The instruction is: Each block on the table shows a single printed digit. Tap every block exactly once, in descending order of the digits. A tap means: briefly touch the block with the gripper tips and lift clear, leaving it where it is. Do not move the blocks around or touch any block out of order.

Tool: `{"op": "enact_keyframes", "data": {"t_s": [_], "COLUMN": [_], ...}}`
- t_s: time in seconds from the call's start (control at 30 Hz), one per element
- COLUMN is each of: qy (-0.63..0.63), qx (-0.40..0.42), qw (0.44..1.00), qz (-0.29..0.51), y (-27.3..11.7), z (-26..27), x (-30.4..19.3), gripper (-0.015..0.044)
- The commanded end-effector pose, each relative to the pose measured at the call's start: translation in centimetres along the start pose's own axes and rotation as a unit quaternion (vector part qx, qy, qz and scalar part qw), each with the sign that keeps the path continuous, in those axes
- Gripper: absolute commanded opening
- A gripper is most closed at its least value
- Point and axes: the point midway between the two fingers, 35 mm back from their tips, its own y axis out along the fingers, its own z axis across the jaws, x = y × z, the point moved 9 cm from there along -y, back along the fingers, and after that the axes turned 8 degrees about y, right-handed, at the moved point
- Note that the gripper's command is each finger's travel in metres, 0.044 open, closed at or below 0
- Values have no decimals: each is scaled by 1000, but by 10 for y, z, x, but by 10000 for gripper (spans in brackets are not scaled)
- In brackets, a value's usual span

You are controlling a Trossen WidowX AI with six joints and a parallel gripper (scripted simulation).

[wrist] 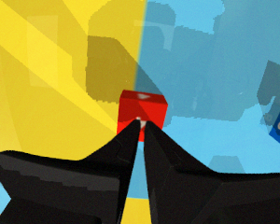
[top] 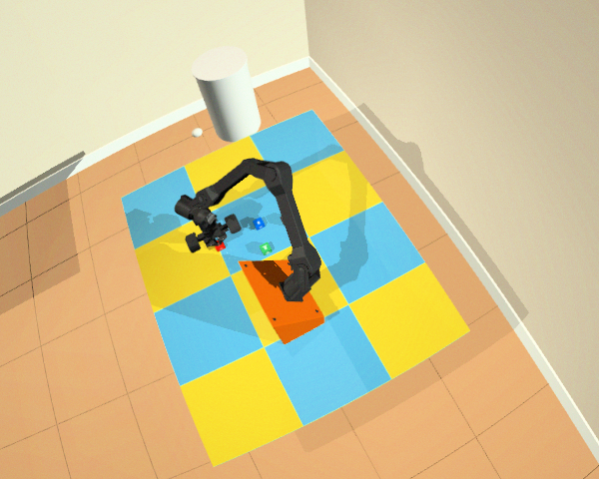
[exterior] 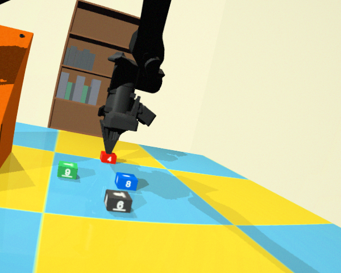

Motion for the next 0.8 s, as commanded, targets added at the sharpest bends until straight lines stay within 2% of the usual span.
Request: {"op": "enact_keyframes", "data": {"t_s": [0.0, 0.07, 0.17, 0.3, 0.5, 0.63, 0.77], "qy": [-1, -3, -3, -3, -4, -4, -4], "qx": [-2, -4, -4, 0, 3, 0, 0], "qw": [1000, 1000, 1000, 1000, 1000, 1000, 1000], "qz": [1, 1, 1, -3, -1, 3, 3], "y": [-14, -27, -27, -42, -97, -110, -110], "z": [0, -1, -1, 11, 46, 52, 52], "x": [-1, -2, -2, -16, -72, -87, -87], "gripper": [20, 20, 20, 125, 283, 387, 400]}}
